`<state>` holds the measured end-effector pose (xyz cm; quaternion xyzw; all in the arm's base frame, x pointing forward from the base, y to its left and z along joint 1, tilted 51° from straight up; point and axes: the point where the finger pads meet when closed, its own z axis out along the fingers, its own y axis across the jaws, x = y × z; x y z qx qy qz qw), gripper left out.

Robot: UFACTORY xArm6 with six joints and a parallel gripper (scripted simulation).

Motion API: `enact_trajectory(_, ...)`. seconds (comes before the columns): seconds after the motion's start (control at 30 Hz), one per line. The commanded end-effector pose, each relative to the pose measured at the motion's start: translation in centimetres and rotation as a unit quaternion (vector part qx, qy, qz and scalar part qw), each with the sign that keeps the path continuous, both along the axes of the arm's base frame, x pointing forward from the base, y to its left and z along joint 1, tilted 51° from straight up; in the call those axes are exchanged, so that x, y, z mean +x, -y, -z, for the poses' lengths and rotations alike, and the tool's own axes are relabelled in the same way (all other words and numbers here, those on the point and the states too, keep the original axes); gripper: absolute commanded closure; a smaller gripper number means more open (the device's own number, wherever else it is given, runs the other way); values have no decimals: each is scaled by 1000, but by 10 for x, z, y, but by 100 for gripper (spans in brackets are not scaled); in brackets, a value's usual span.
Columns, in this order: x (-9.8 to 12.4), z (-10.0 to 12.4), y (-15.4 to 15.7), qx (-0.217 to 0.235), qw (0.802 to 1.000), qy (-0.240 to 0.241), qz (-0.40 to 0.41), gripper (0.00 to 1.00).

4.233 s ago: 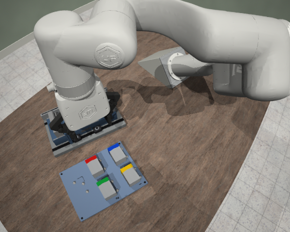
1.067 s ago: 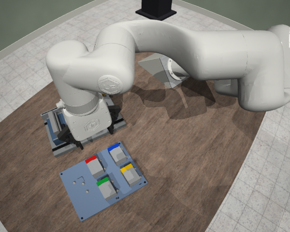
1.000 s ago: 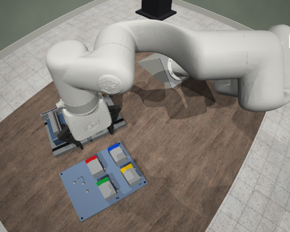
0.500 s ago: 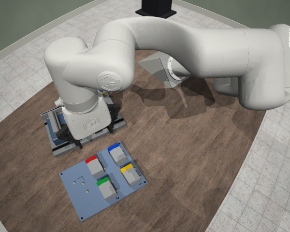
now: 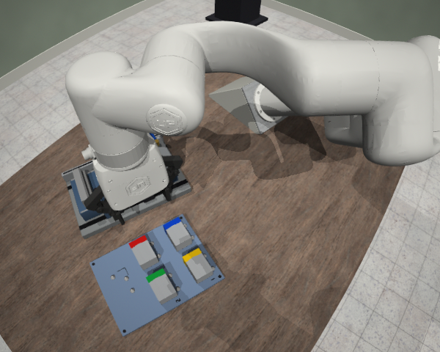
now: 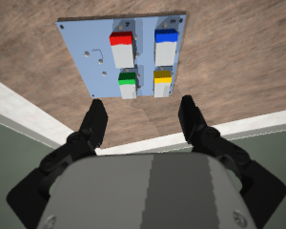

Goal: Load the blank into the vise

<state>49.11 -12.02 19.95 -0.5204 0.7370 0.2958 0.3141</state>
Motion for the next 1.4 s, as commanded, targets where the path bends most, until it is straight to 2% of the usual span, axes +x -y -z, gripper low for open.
enact_trajectory(0.0,0,-1,1,-1,1000,1,1,0)
enact_trajectory(0.57,0,-3,3,-1,1000,1,1,0)
enact_trajectory(0.9,6,-32,-14,-1,1000,1,1,0)
enact_trajectory(1.37,5,-29,-12,-1,1000,1,1,0)
